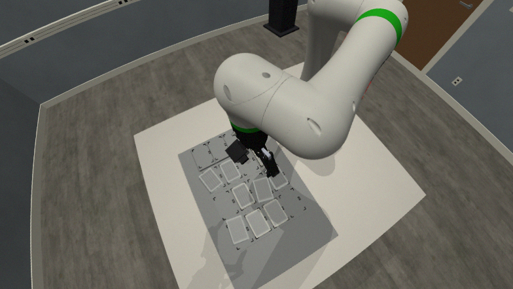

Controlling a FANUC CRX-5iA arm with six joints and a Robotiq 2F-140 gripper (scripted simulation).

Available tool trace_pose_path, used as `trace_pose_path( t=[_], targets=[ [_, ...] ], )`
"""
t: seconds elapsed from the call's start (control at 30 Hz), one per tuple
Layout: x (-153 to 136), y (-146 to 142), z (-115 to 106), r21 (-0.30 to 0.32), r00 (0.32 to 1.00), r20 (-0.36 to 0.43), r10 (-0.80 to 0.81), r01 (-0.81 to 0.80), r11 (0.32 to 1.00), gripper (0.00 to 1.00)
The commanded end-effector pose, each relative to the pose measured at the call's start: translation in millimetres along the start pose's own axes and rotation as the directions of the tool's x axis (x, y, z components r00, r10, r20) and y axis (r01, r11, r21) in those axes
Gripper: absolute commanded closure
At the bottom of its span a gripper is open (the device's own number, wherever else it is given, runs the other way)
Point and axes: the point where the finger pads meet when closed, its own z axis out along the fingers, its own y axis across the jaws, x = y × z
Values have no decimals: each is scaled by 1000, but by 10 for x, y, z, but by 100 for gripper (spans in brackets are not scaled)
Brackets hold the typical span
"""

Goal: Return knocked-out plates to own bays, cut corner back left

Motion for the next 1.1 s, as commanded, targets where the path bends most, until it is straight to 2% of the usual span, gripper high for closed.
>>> trace_pose_path(
  t=[0.0,0.53,0.57,0.77,0.83,1.07],
  targets=[
    [3,2,-10,0,1000,-2,0,0,1000,0],
    [3,2,-10,0,1000,-2,0,0,1000,0],
    [25,10,34,0,999,-4,33,-33,999,30],
    [142,57,284,2,982,-9,190,-190,982,30],
    [156,63,317,2,982,-9,190,-190,982,30],
    [255,116,579,6,938,-13,346,-346,938,30]
  ],
)
